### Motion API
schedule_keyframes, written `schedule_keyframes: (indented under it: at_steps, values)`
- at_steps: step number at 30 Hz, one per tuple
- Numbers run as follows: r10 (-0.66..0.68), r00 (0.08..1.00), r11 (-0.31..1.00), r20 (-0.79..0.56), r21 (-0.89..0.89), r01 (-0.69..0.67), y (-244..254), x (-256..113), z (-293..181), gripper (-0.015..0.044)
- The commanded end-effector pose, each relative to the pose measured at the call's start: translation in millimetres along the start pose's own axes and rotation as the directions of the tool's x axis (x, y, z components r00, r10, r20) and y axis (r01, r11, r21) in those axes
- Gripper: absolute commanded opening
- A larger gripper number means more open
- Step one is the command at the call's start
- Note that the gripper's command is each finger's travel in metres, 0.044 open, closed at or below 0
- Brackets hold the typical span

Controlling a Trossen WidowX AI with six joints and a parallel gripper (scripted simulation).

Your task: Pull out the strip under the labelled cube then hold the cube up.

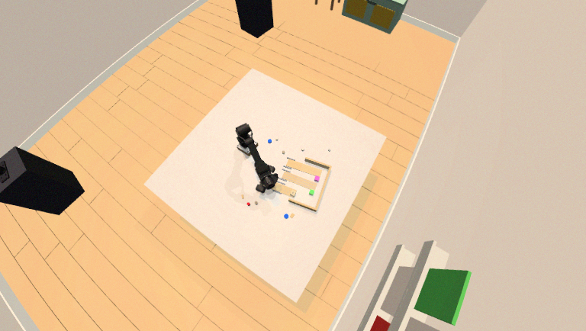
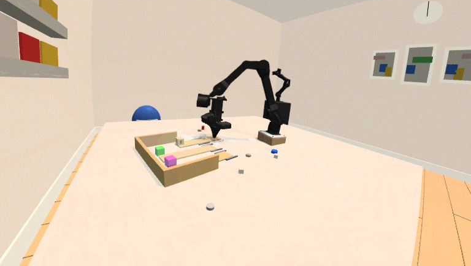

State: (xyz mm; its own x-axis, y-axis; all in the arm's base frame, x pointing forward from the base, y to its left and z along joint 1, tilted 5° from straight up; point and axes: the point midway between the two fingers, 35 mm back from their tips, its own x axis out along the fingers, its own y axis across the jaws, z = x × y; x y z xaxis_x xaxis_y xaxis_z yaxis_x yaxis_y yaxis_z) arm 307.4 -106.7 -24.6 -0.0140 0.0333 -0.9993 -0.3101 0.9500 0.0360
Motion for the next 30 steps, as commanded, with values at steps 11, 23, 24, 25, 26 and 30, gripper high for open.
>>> schedule_keyframes:
  at_steps: [11,23,24,25,26,30]
  values:
    - [0.008,1.0,1.0,-0.028,0.0,-0.008,2,5,-30,0.0]
    - [0.008,1.0,1.0,-0.03,0.0,-0.008,1,5,-48,0.0]
    - [0.008,1.0,1.0,-0.03,0.0,-0.008,1,5,-49,0.0]
    - [0.008,1.0,1.0,-0.03,0.0,-0.008,1,5,-51,0.0]
    - [0.008,1.0,1.0,-0.03,0.0,-0.008,1,5,-52,0.0]
    - [0.008,0.999,1.0,-0.031,0.001,-0.008,1,5,-58,0.0]
